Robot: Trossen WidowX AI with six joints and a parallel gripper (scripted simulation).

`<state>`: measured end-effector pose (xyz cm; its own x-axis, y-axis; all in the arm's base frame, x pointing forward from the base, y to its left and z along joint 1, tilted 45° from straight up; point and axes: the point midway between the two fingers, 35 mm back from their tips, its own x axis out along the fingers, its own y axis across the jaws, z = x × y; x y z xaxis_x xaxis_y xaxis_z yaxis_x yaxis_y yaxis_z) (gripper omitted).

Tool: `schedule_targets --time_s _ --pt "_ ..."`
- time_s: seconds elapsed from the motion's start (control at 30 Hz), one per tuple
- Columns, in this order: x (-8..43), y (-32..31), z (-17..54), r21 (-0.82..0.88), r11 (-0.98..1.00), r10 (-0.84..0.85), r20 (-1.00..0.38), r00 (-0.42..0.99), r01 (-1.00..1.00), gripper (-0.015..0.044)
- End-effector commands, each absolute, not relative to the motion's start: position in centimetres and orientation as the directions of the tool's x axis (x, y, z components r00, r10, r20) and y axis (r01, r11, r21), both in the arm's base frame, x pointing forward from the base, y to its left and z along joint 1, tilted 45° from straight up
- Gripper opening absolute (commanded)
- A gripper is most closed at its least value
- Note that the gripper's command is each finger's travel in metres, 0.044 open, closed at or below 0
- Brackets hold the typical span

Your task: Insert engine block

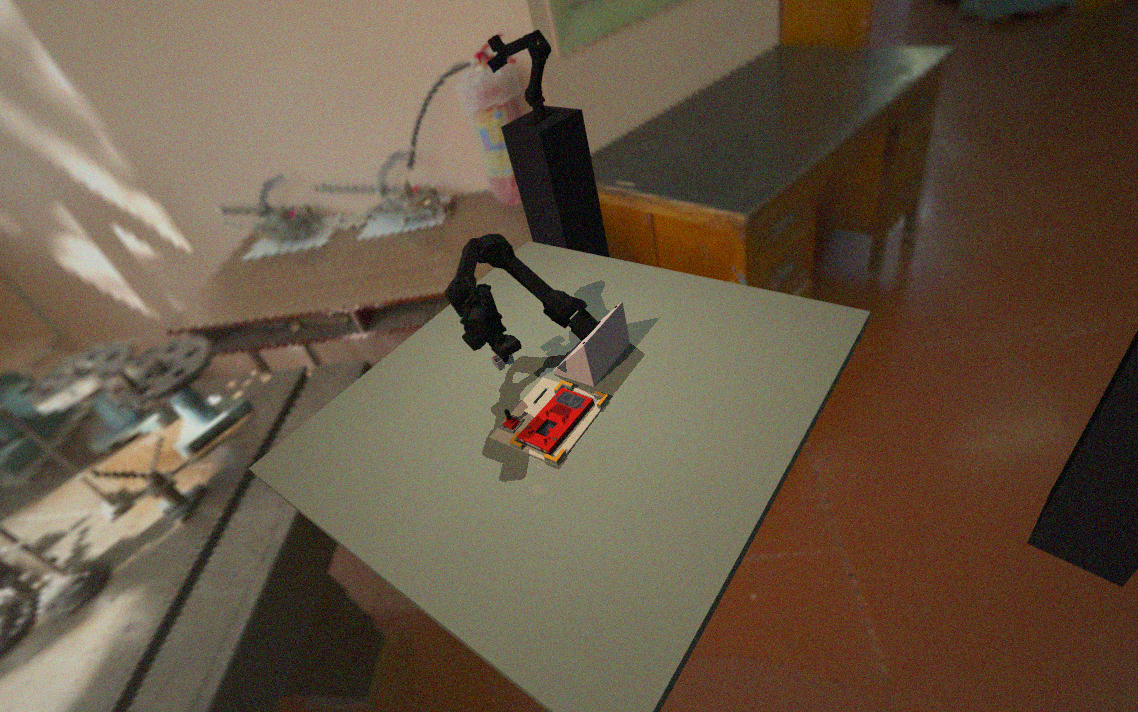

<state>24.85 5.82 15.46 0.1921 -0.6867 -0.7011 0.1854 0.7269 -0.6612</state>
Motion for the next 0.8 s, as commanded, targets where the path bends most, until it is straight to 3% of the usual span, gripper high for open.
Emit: schedule_targets --time_s 0.0,0.77 --pt "25.5 6.7 14.8 -0.659 0.734 -0.679 -0.707 0.195 0.163 0.0000" --pt "28.4 10.2 9.6 -0.682 0.729 -0.677 -0.708 0.201 0.057 0.0000"
